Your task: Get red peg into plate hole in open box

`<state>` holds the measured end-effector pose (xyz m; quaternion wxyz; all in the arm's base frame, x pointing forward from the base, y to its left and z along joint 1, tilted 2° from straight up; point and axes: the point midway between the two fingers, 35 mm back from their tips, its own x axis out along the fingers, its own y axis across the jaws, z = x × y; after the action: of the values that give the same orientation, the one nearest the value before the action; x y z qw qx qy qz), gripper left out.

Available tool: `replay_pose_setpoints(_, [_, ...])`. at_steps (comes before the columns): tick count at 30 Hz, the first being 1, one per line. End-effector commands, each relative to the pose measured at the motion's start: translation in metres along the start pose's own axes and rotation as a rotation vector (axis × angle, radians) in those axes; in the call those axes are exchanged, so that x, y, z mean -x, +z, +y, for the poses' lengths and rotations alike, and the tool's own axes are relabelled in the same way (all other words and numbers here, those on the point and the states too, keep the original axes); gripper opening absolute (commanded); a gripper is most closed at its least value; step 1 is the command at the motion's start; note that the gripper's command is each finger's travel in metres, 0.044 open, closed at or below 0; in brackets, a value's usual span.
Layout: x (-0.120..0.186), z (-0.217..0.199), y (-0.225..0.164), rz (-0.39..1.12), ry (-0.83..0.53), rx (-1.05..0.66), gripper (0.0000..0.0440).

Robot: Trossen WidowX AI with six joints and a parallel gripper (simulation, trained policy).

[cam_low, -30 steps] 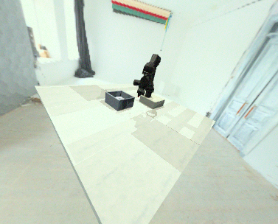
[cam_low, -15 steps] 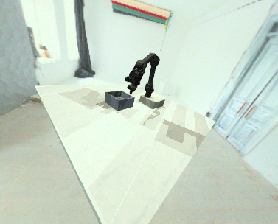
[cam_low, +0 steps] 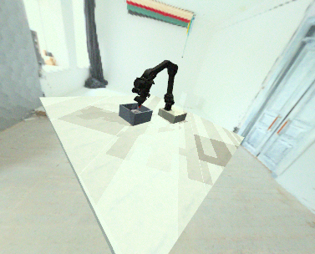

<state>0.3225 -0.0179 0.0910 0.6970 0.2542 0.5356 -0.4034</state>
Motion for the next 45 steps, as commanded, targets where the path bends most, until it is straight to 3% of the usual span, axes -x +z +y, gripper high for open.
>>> replay_pose_setpoints(1, [-0.011,0.004,0.014,0.013,0.022,0.022,0.0000])
replay_pose_setpoints(9, [-0.037,0.007,0.021,0.061,0.047,0.092,0.0001])
replay_pose_setpoints(11, [-0.044,0.006,0.019,0.081,0.047,0.113,0.0021])
replay_pose_setpoints(17, [-0.061,0.006,0.014,0.136,0.046,0.151,0.0158])
replay_pose_setpoints(20, [-0.064,0.008,0.021,0.139,0.056,0.171,0.0177])
replay_pose_setpoints(30, [-0.054,0.031,0.047,0.167,0.122,0.177,0.0435])
replay_pose_setpoints(45, [-0.022,0.078,0.076,0.165,0.281,0.201,0.0440])
